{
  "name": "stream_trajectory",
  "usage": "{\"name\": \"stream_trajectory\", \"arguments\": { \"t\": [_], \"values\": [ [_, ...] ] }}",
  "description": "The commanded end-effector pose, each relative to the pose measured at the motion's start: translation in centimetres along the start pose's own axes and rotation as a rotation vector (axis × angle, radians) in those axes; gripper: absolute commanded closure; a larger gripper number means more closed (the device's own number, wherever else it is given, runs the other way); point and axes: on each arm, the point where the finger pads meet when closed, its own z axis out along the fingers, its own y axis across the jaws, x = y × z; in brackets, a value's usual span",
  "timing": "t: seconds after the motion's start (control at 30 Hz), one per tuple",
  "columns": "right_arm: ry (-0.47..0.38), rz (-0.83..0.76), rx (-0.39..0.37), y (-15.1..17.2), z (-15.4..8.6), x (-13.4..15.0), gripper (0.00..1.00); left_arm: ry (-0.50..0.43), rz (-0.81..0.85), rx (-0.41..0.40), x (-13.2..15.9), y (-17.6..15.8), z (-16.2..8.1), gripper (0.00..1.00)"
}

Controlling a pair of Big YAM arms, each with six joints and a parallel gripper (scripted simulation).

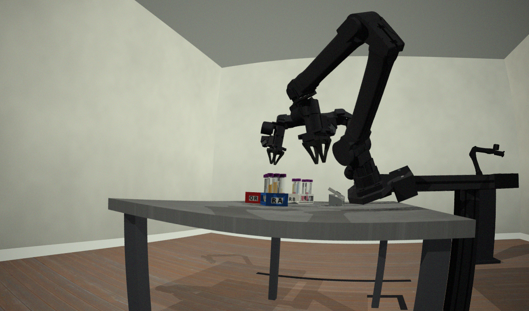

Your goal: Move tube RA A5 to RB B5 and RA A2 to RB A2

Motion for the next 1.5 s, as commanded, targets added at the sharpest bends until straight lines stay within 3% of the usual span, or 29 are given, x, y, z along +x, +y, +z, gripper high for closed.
{"name": "stream_trajectory", "arguments": {
  "t": [0.0, 0.1, 0.2, 0.3, 0.37, 0.4, 0.43, 0.5, 0.6, 0.8, 0.83, 0.97, 1.03, 1.2, 1.23, 1.3, 1.33, 1.4, 1.47],
  "values": [
    [-0.02, 0.01, -0.029, 2.5, -1.6, -0.7, 0.7, -0.009, -0.009, -0.024, 0.1, 0.8, -1.0, 0.7],
    [-0.008, 0.0, -0.017, 3.6, -0.7, 1.2, 0.7, -0.009, -0.009, -0.024, 0.1, 0.8, -1.0, 0.7],
    [0.03, -0.09, -0.025, 5.0, -1.5, 1.4, 0.7, -0.009, -0.009, -0.024, 0.1, 0.8, -1.0, 0.7],
    [0.026, -0.074, -0.02, 6.1, -1.6, 2.4, 0.7, -0.009, -0.009, -0.024, 0.1, 0.8, -1.0, 0.7],
    [0.026, -0.074, -0.02, 6.1, -1.6, 2.4, 0.7, -0.009, -0.009, -0.024, 0.1, 0.8, -1.0, 0.7],
    [0.042, -0.064, 0.005, 5.4, -0.4, 2.9, 0.7, -0.009, -0.009, -0.024, 0.1, 0.8, -1.0, 0.7],
    [0.044, -0.103, -0.017, 6.8, -1.6, 3.2, 0.7, -0.009, -0.009, -0.024, 0.1, 0.8, -1.0, 0.7],
    [0.069, -0.18, -0.009, 7.6, -1.6, 4.0, 0.7, -0.009, -0.009, -0.024, 0.1, 0.8, -1.0, 0.7],
    [0.066, -0.158, -0.006, 8.6, -1.6, 5.1, 0.7, -0.009, -0.009, -0.024, 0.1, 0.8, -1.0, 0.7],
    [0.086, -0.18, 0.021, 9.9, -0.3, 9.1, 0.7, -0.009, -0.009, -0.024, 0.1, 0.8, -1.0, 0.7],
    [0.081, -0.189, 0.0, 11.0, -1.8, 7.9, 0.7, -0.009, -0.009, -0.024, 0.1, 0.8, -1.0, 0.7],
    [0.108, -0.225, 0.03, 10.7, -1.0, 7.9, 0.7, -0.009, -0.009, -0.024, 0.1, 0.8, -1.0, 0.7],
    [0.099, -0.244, 0.015, 12.2, -1.8, 9.6, 0.7, -0.009, -0.009, -0.024, 0.1, 0.8, -1.0, 0.7],
    [0.107, -0.252, 0.025, 13.3, -1.2, 12.5, 0.7, -0.009, -0.009, -0.024, 0.1, 0.8, -1.0, 0.7],
    [0.109, -0.274, 0.025, 13.8, -1.8, 12.1, 0.7, -0.009, -0.009, -0.024, 0.1, 0.8, -1.0, 0.7],
    [0.124, -0.351, 0.042, 14.2, -1.6, 12.8, 0.7, -0.009, -0.009, -0.024, 0.1, 0.8, -1.0, 0.7],
    [0.124, -0.345, 0.042, 14.4, -1.4, 13.2, 0.7, -0.009, -0.009, -0.024, 0.1, 0.8, -1.0, 0.7],
    [0.145, -0.32, 0.077, 13.2, 1.0, 14.5, 0.7, -0.009, -0.009, -0.024, 0.1, 0.8, -1.0, 0.7],
    [0.143, -0.324, 0.076, 13.4, 1.0, 15.0, 0.7, -0.009, -0.009, -0.024, 0.1, 0.8, -1.0, 0.7]
  ]
}}
